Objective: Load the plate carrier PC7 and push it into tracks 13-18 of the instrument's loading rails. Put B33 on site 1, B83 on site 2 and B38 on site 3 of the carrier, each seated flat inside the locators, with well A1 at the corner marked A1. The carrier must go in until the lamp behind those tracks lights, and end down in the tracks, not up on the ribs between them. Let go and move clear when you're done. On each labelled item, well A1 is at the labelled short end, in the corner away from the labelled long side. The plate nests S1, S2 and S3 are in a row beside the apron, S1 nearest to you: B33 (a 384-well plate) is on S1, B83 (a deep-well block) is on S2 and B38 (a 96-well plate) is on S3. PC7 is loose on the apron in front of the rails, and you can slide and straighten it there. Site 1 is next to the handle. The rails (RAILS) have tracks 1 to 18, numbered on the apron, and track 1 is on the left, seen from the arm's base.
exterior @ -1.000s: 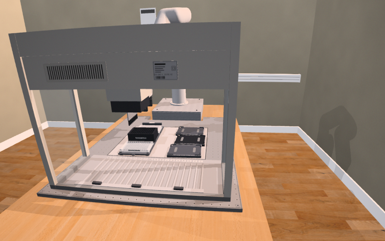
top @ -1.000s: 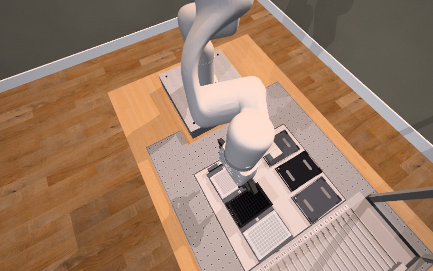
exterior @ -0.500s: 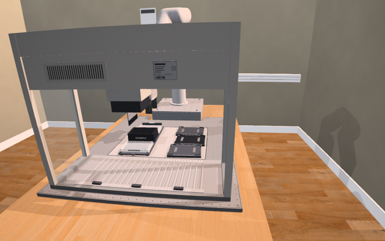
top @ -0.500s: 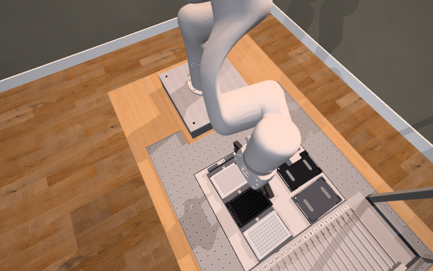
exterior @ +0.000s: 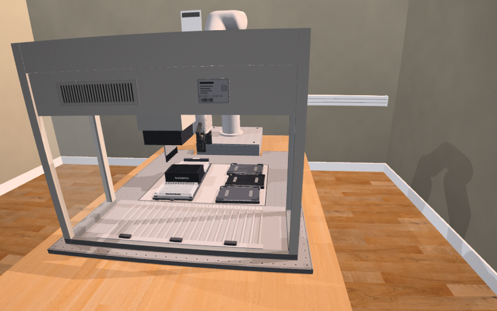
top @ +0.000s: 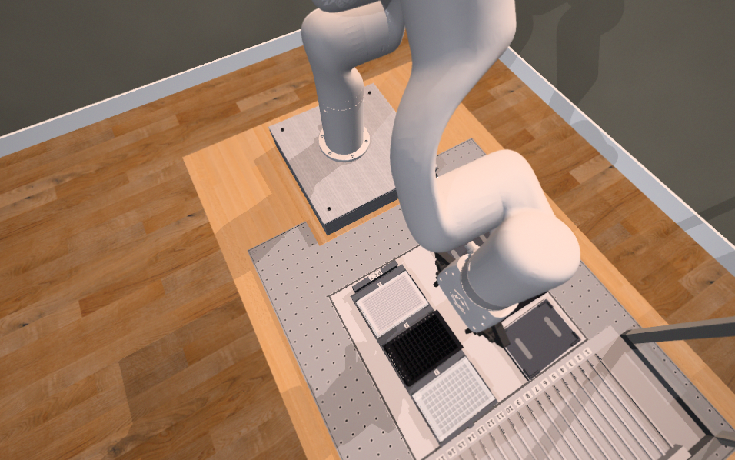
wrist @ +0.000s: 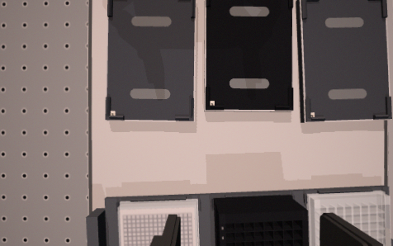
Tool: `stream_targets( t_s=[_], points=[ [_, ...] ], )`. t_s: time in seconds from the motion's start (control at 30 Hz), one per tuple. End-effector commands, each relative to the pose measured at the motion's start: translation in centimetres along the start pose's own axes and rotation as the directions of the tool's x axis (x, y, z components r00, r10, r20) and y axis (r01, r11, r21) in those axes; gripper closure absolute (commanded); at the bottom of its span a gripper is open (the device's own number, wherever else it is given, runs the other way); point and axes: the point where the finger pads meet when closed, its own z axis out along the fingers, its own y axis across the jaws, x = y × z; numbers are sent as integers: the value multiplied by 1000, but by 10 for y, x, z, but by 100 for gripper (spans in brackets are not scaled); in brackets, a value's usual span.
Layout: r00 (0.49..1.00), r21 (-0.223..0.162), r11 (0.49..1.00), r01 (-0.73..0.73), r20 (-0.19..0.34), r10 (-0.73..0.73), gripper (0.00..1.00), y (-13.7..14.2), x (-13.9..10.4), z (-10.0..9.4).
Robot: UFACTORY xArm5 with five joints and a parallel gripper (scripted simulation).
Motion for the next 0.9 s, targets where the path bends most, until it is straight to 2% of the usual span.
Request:
stream_targets(
  t_s=[0.0,0.17,0.73,0.87],
  points=[
    [1000,-2,1000,-1,-8,1,0,22,20,1],
    [1000,-2,1000,-1,-8,1,0,29,28,2],
    [1000,-2,1000,-1,-8,1,0,29,28,2],
    [1000,-2,1000,-1,-8,1,0,29,28,9]
  ],
)
